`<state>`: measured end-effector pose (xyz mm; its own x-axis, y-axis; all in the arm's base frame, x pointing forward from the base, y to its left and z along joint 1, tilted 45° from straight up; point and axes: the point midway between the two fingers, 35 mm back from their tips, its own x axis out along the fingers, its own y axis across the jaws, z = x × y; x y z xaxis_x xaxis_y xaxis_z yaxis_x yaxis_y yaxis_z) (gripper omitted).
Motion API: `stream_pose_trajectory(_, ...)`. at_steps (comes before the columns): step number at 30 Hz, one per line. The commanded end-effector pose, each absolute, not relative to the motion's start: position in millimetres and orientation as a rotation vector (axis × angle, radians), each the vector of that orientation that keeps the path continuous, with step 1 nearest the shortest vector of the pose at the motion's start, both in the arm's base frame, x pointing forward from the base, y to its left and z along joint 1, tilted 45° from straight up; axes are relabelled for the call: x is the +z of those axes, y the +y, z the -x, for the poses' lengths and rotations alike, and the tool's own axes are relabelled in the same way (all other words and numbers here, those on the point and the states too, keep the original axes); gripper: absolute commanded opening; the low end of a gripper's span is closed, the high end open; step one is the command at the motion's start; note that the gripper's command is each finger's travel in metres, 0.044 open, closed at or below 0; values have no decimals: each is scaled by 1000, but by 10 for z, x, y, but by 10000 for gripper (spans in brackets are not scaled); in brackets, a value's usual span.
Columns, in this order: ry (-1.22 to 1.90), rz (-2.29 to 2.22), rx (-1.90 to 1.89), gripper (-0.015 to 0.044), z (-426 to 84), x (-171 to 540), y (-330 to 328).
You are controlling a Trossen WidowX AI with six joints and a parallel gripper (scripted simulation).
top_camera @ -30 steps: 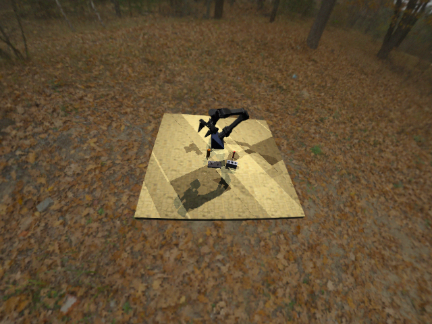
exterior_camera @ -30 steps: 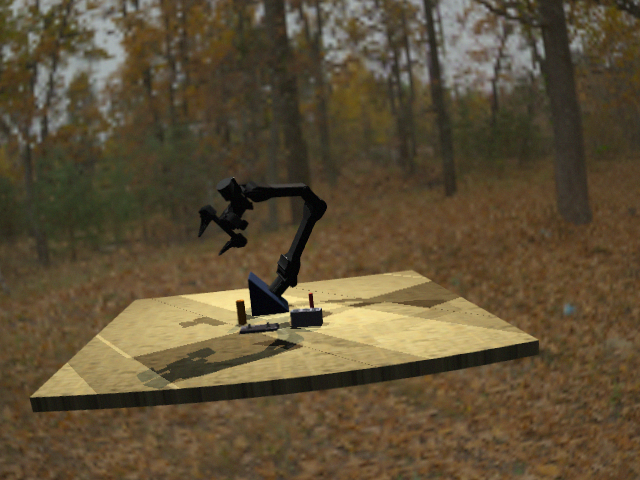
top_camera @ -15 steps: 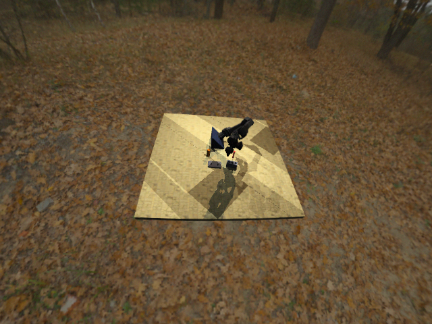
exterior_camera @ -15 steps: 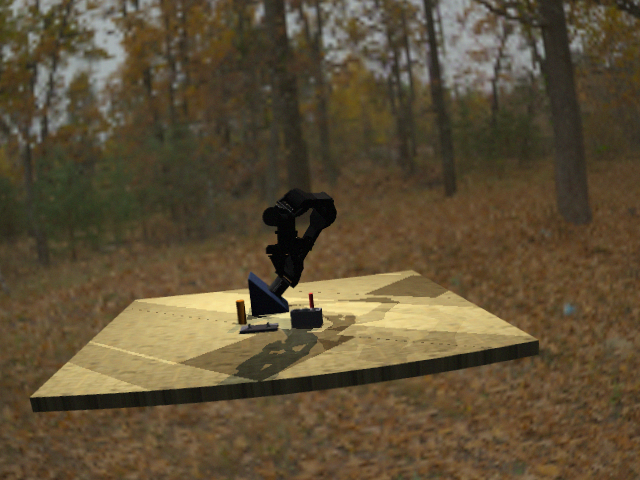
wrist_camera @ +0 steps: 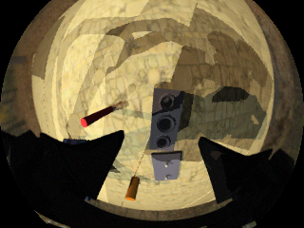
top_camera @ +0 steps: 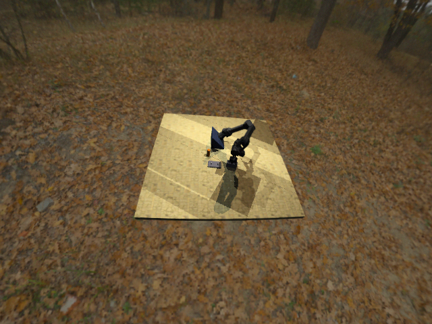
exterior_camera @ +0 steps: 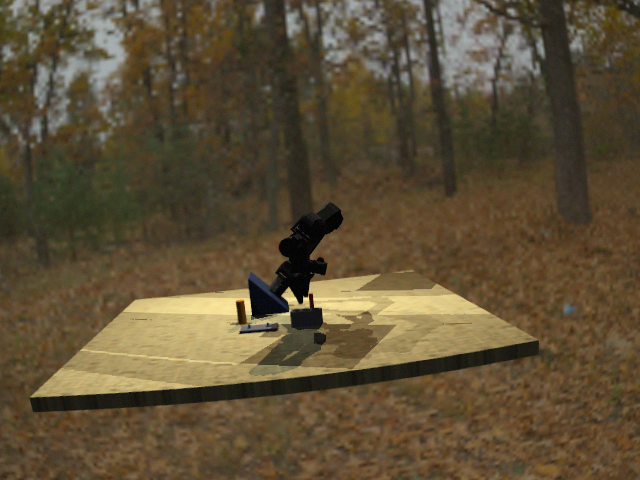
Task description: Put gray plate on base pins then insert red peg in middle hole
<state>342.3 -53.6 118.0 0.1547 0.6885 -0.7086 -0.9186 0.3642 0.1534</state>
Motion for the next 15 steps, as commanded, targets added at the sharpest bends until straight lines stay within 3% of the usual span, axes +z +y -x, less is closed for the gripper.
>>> stream_pose_trajectory(1, 779, 356, 1175, 440, -3454, 1147, -506)
stream_pose_trajectory(15, 778, 356, 1175, 440, -3518, 991, -334)
